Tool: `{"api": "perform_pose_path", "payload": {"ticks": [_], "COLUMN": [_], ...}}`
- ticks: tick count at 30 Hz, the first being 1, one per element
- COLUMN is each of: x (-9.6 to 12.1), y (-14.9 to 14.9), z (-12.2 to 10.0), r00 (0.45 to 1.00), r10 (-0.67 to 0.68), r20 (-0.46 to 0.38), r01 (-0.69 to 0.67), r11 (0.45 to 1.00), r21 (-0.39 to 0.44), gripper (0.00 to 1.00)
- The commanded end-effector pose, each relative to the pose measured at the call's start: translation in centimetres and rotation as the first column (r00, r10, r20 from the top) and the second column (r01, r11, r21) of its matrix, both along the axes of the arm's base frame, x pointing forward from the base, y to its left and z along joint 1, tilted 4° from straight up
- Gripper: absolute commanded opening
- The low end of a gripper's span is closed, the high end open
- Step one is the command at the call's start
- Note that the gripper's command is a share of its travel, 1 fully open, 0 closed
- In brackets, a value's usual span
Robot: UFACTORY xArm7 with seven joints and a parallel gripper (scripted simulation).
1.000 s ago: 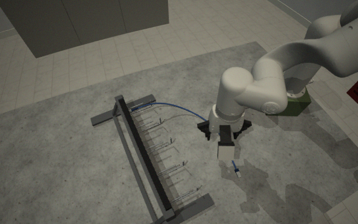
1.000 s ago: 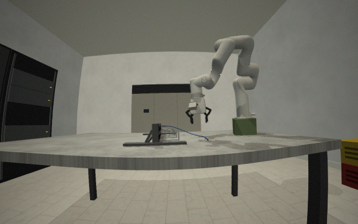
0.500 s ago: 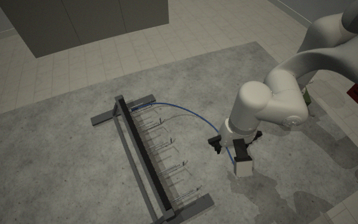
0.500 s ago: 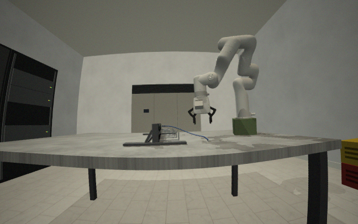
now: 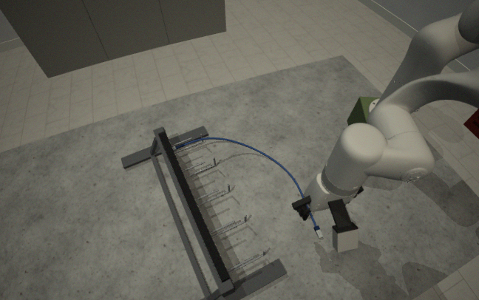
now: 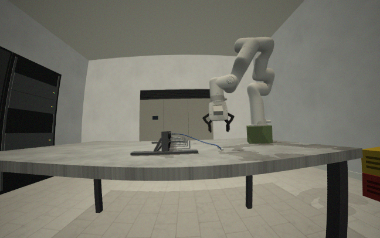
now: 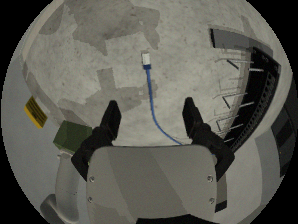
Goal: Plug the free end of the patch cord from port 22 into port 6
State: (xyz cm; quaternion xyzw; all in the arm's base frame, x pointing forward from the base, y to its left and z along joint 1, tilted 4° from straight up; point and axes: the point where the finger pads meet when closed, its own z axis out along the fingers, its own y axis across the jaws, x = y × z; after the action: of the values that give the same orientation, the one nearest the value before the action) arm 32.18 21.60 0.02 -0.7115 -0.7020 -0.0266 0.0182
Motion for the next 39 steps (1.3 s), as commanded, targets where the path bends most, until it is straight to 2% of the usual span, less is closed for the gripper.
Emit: {"api": "perform_pose_path", "payload": {"ticks": [1, 4, 21, 22, 39], "x": [0.1, -0.5, -0.7, -0.7, -0.7], "y": [0.1, 1.2, 1.6, 1.6, 1.6], "z": [0.1, 0.1, 0.1, 0.1, 0.1], "r00": [1.0, 0.999, 0.999, 0.999, 0.999], "r10": [0.0, 0.03, 0.039, 0.039, 0.039], "r20": [0.005, 0.011, 0.013, 0.013, 0.013], "r01": [0.0, -0.03, -0.039, -0.039, -0.039], "r11": [1.0, 1.0, 0.999, 0.999, 0.999], "r21": [0.002, 0.005, 0.006, 0.006, 0.006], "gripper": [1.0, 1.0, 1.0, 0.0, 0.0]}}
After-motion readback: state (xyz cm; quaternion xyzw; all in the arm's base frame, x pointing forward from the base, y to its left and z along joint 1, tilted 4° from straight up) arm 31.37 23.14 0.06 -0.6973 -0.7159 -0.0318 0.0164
